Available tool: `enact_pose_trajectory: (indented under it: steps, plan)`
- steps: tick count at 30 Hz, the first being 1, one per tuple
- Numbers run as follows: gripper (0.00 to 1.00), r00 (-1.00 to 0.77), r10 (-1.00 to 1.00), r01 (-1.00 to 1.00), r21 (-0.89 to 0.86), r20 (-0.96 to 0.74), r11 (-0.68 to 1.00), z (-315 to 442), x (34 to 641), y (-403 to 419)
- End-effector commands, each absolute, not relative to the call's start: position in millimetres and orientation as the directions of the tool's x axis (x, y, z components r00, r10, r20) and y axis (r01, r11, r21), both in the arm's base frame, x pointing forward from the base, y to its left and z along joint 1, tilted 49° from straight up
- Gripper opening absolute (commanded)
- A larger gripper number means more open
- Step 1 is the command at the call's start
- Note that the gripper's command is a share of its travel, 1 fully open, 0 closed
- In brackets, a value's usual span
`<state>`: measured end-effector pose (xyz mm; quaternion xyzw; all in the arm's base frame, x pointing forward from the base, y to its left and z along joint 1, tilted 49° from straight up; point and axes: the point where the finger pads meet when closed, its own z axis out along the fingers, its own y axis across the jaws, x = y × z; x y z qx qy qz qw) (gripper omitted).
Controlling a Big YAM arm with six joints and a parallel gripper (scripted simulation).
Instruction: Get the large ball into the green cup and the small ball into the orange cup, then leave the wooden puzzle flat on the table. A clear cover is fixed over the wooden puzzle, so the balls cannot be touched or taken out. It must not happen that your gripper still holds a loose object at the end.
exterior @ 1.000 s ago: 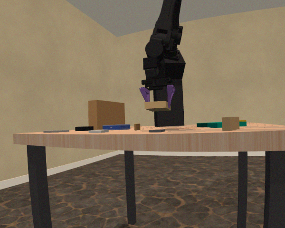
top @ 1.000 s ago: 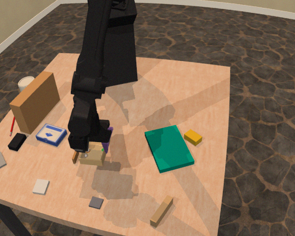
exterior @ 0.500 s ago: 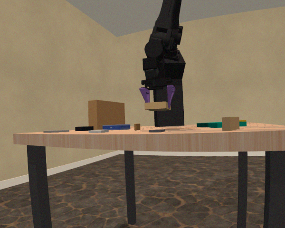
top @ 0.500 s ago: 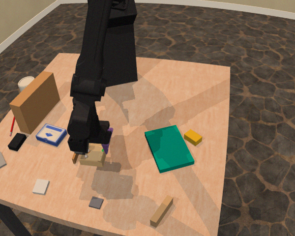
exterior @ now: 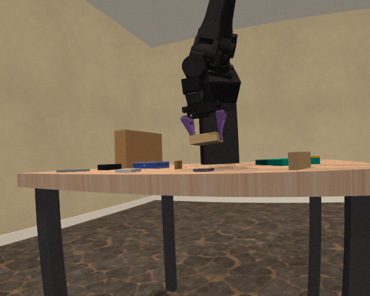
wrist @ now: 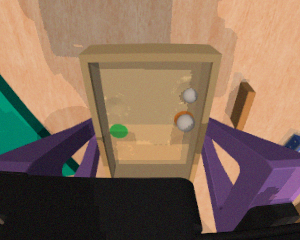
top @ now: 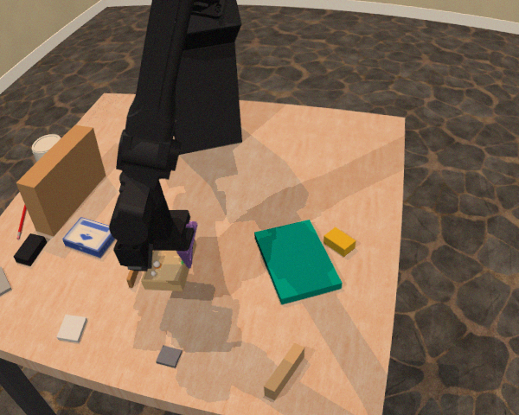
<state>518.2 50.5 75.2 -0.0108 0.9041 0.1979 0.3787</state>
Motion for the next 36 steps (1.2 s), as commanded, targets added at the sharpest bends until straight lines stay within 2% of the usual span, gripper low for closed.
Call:
enact_pose_trajectory:
  steps: [1,23,26,36]
  plan:
    - [0.7,-0.688,0.131,-0.187,0.349,-0.713,0.918,80,526,35]
    - [0.7,-0.51,0.242,-0.276,0.423,-0.826,0.863,70,515,35]
    - [0.7,-0.466,0.237,-0.298,0.404,-0.852,0.865,94,524,34]
    - [0.7,-0.494,0.241,-0.287,0.418,-0.835,0.862,79,518,34]
